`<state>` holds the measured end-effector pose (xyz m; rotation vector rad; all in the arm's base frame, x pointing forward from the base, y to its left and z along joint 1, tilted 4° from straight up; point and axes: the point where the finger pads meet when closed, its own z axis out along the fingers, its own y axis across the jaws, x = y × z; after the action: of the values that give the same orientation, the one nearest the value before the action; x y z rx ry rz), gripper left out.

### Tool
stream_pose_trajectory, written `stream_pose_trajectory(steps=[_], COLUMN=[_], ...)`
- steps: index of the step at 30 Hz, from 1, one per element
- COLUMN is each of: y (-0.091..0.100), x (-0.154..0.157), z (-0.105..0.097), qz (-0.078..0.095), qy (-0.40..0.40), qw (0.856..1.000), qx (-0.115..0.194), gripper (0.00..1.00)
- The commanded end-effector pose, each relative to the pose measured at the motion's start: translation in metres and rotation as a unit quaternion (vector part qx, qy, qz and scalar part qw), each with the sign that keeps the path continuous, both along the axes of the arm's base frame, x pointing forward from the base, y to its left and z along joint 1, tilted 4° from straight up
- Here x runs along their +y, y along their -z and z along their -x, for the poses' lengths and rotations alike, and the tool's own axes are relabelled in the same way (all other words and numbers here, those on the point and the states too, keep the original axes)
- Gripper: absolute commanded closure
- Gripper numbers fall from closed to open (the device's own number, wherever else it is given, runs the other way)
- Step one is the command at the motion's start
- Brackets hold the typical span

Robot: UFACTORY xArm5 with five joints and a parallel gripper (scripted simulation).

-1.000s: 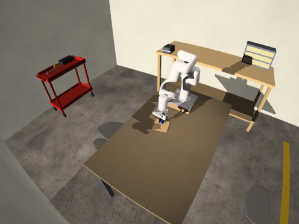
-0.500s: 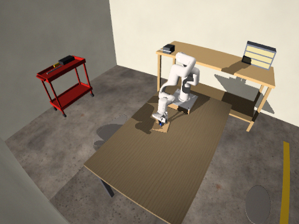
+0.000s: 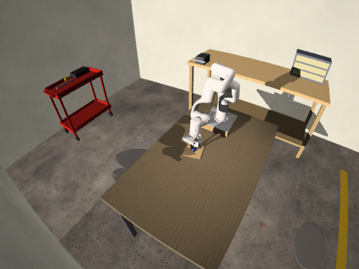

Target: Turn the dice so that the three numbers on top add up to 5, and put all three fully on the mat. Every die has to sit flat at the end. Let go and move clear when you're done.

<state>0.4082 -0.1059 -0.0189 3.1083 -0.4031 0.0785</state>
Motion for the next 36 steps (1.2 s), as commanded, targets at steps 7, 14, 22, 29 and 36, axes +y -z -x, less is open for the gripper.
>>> stream_pose_trajectory(steps=[7, 14, 22, 29, 36], y=[-0.0010, -0.0010, -0.0009, 0.0007, 0.0023], x=[-0.0003, -0.0003, -0.0003, -0.0003, -0.0003], z=[-0.0012, -0.0012, -0.0012, -0.0013, -0.0014], qz=[0.000, 0.000, 0.000, 0.000, 0.000], qy=[0.000, 0.000, 0.000, 0.000, 0.000], qw=[1.000, 1.000, 1.000, 1.000, 1.000], qx=[-0.002, -0.002, -0.002, -0.002, -0.002], gripper=[0.85, 0.85, 0.85, 0.85, 0.85])
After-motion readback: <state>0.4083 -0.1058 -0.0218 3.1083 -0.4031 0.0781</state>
